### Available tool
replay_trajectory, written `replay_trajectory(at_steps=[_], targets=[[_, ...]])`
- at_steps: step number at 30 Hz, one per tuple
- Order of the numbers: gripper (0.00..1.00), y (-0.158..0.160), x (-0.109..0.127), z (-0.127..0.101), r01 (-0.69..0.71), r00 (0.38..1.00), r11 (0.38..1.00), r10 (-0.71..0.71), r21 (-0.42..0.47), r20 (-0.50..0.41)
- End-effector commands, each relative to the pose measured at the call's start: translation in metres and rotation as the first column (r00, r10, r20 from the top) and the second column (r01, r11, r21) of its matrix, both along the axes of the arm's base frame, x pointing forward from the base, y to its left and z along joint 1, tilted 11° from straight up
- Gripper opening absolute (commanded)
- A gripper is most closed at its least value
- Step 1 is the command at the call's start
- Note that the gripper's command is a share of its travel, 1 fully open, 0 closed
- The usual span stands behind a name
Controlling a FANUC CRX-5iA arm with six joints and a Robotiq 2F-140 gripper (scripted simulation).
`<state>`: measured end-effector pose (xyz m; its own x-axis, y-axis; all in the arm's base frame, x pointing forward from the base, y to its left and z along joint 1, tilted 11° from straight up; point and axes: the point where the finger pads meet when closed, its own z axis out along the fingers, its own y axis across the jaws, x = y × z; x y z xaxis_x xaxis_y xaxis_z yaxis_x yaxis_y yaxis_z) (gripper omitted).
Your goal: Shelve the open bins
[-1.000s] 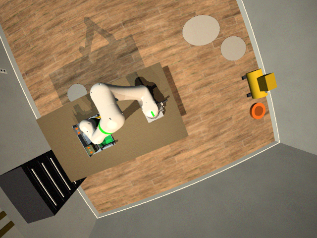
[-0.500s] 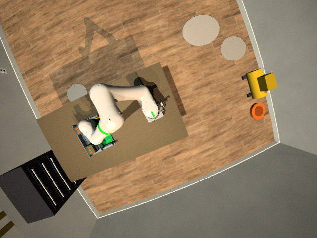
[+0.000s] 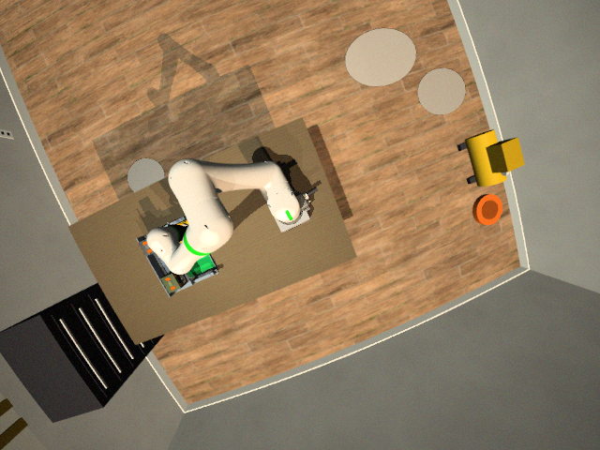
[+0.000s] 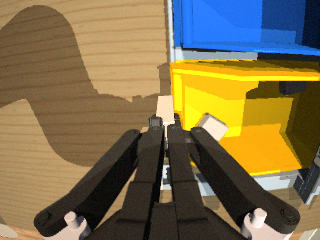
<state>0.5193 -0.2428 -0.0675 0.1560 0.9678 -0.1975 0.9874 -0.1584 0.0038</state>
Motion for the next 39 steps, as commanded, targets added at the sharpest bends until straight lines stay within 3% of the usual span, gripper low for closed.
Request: replay_trajectory(at_steps=[1,39], targets=[[0.00,-0.0003,0.0020,0.0002,0.000,1.000,1.000,0.000,0.000,0.000],[0.00,-0.0017,0.0109,0.0003,0.000,1.000,1.000,0.000,0.000,0.000]])
